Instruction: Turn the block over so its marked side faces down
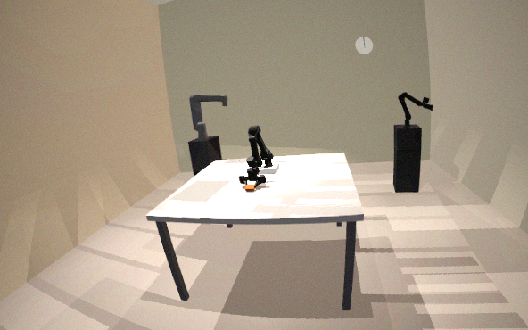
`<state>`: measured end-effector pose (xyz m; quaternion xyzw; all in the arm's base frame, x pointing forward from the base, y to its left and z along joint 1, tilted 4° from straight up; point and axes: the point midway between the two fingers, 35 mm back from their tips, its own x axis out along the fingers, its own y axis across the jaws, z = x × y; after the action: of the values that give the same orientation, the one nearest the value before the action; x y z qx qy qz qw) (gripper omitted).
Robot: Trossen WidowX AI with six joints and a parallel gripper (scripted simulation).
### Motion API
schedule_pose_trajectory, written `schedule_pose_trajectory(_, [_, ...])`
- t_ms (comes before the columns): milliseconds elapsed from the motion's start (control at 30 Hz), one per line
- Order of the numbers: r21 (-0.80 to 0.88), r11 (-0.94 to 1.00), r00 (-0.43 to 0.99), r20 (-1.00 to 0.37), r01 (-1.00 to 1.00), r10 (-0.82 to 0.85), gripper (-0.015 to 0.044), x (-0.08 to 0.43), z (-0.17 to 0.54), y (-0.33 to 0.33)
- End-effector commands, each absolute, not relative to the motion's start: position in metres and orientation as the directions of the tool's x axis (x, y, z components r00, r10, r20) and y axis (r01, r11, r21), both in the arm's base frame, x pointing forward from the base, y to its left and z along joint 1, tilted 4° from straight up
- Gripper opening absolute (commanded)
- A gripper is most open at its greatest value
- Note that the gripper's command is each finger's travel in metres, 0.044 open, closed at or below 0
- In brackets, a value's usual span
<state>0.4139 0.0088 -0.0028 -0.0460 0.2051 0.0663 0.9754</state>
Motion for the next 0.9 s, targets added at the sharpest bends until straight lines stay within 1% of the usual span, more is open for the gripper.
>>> schedule_pose_trajectory(0, [-0.06, 0.987, 0.918, -0.38, -0.149, 0.116, 0.0, 0.4101, -0.0011, 0.0088])
schedule_pose_trajectory(133, [-0.06, 0.987, 0.926, -0.359, -0.149, 0.118, 0.0, 0.4098, 0.0023, 0.0089])
schedule_pose_trajectory(567, [-0.06, 0.987, 0.926, -0.359, -0.149, 0.118, 0.0, 0.4098, 0.0023, 0.0089])
schedule_pose_trajectory(867, [-0.06, 0.987, 0.926, -0.359, -0.149, 0.118, 0.0236, 0.4098, 0.0023, 0.0089])
